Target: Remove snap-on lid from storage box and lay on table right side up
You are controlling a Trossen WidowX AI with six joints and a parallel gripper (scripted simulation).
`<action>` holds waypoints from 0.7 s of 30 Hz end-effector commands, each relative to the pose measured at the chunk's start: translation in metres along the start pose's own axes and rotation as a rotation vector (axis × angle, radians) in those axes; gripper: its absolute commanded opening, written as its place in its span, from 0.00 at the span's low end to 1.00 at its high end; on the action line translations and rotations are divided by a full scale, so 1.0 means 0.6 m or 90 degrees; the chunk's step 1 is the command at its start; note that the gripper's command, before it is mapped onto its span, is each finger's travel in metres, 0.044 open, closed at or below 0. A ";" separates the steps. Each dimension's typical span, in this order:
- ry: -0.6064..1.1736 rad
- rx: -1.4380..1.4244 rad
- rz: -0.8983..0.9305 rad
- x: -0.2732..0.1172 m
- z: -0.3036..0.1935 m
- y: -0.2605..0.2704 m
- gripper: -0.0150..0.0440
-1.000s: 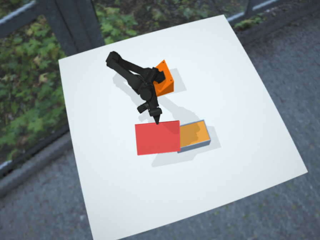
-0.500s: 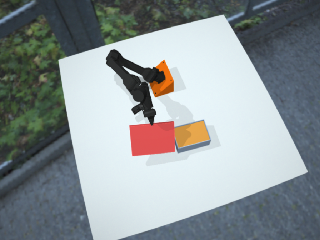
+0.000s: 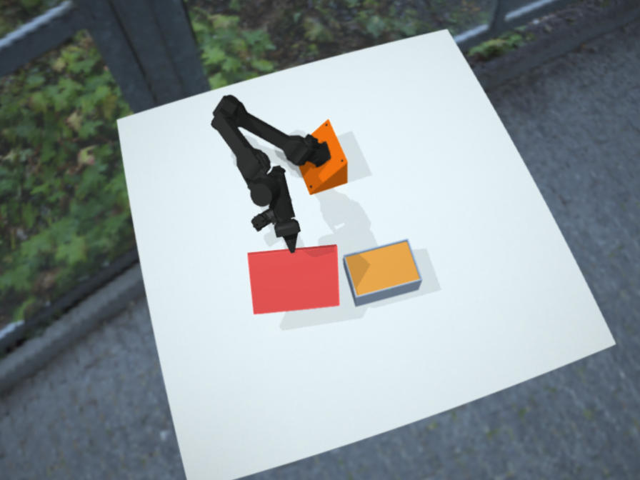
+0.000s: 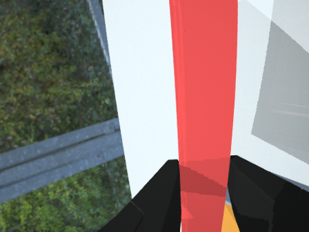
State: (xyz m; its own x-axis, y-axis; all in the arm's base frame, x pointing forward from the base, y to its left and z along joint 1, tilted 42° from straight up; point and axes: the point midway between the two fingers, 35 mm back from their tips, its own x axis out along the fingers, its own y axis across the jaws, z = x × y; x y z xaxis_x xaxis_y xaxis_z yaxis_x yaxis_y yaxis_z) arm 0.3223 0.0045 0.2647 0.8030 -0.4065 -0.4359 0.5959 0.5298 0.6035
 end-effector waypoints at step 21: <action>0.000 0.003 0.014 -0.012 0.085 0.005 0.25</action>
State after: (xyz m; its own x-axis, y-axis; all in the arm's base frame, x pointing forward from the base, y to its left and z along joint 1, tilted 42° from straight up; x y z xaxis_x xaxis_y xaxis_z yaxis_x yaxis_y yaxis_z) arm 0.3178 -0.0270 0.2929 0.8032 -0.4068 -0.4351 0.5954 0.5289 0.6048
